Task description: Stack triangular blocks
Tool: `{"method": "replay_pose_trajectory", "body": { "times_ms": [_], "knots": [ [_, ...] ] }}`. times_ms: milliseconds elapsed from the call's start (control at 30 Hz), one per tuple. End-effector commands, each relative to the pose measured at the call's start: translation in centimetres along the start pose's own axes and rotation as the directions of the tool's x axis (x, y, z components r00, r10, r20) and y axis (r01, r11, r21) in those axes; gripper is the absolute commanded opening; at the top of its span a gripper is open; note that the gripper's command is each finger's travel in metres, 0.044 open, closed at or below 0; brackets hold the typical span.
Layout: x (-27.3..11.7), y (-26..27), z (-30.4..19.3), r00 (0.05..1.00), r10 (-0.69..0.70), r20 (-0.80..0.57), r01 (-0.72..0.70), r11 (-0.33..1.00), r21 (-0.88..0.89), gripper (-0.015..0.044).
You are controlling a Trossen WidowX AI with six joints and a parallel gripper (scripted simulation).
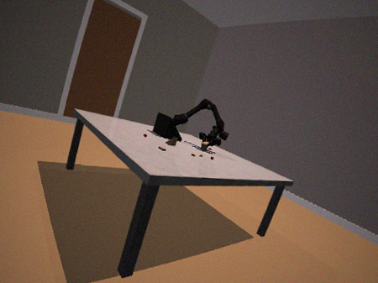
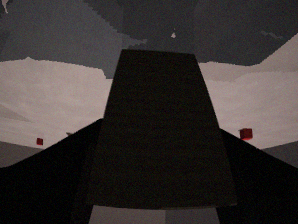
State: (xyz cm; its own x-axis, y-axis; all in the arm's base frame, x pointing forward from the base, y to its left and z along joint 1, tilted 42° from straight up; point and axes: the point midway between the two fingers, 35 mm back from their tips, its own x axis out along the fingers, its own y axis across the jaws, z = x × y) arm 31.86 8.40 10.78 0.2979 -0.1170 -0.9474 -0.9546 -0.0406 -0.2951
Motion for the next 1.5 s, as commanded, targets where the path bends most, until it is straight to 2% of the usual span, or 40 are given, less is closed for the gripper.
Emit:
{"method": "replay_pose_trajectory", "body": {
  "times_ms": [0,167,433,667,833,933,1167,1333,1467],
  "knots": [
    [-0.1,0.0,0.0,1.000,0.000,0.004,0.000,1.000,-0.004,0.0315],
    [-0.1,0.0,0.0,1.000,0.000,0.004,0.000,1.000,-0.004,0.0440],
    [-0.2,0.0,-0.2,1.000,0.000,0.004,0.000,1.000,-0.004,0.0440],
    [-6.6,-0.1,-7.1,1.000,-0.002,-0.004,0.002,1.000,-0.001,0.0440],
    [-6.7,-0.3,-7.3,1.000,-0.009,-0.009,0.009,1.000,0.008,0.0440],
    [-7.4,-0.9,-5.4,1.000,-0.015,-0.001,0.015,1.000,0.017,0.0440],
    [-10.8,-0.7,3.8,0.999,0.012,0.042,-0.013,1.000,0.017,0.0440],
    [-11.1,-0.6,4.7,0.999,0.015,0.044,-0.015,1.000,0.017,0.0440],
    [-8.5,-0.8,5.0,0.999,0.015,0.043,-0.016,1.000,0.017,0.0440]
  ]
}}
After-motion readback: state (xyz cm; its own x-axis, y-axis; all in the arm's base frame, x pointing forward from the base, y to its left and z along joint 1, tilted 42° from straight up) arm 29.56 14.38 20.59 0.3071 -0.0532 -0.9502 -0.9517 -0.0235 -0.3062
